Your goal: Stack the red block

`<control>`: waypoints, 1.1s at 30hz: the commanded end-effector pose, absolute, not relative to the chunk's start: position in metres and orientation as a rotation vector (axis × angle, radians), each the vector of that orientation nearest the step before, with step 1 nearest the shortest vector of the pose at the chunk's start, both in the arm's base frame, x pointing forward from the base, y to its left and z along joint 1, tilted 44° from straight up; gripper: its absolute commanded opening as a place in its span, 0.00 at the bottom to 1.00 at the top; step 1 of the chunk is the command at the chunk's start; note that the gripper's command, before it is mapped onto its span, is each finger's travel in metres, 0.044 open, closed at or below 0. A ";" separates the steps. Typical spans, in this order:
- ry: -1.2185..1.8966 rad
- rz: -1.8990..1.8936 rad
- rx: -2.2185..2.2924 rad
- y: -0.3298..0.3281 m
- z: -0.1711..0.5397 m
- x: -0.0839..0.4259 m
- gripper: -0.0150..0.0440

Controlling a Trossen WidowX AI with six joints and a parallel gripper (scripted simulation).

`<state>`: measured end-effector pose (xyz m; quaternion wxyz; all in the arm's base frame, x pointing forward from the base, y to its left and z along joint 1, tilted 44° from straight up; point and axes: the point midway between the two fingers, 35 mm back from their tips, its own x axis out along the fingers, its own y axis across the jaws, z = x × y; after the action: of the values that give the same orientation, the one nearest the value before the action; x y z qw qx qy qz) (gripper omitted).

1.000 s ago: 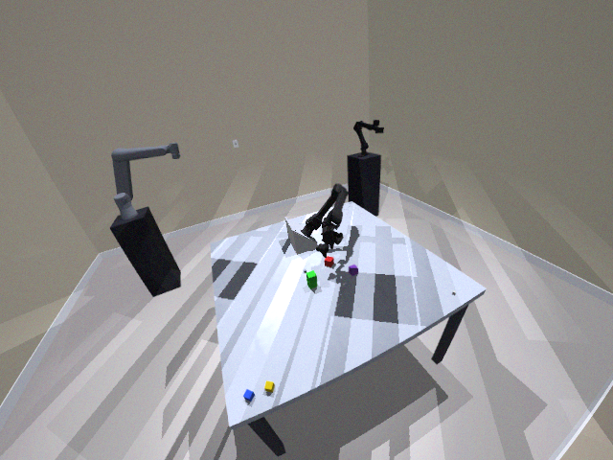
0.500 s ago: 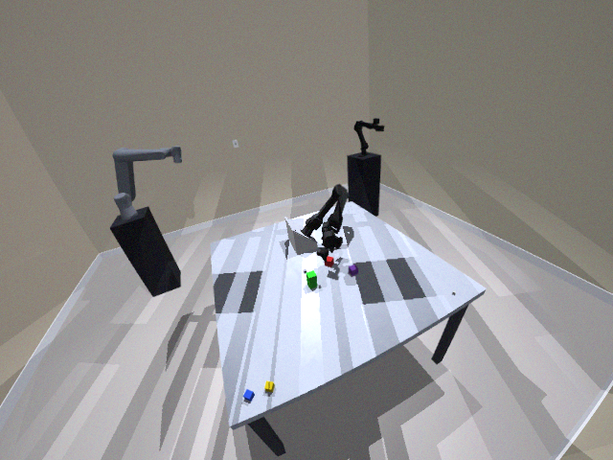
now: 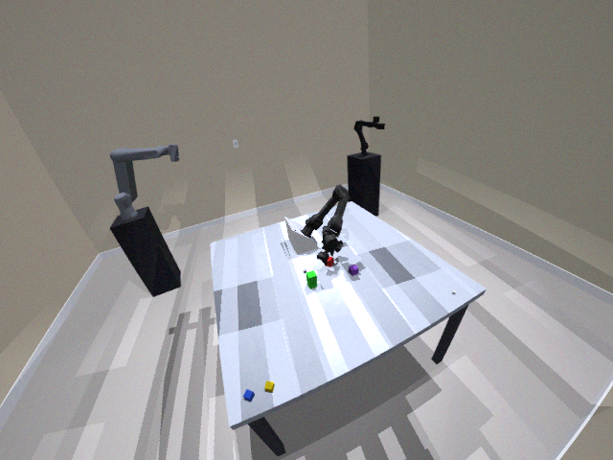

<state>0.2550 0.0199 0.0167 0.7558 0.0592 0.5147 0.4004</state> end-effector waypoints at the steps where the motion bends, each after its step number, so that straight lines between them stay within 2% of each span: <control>1: 1.124 0.876 0.137 0.026 0.011 0.255 1.00; 28: 1.122 0.878 0.139 0.038 0.000 0.256 1.00; 33: 1.122 0.878 0.139 0.038 0.000 0.256 0.78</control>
<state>0.2561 0.0375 -0.0006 0.7544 0.0611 0.5151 0.4022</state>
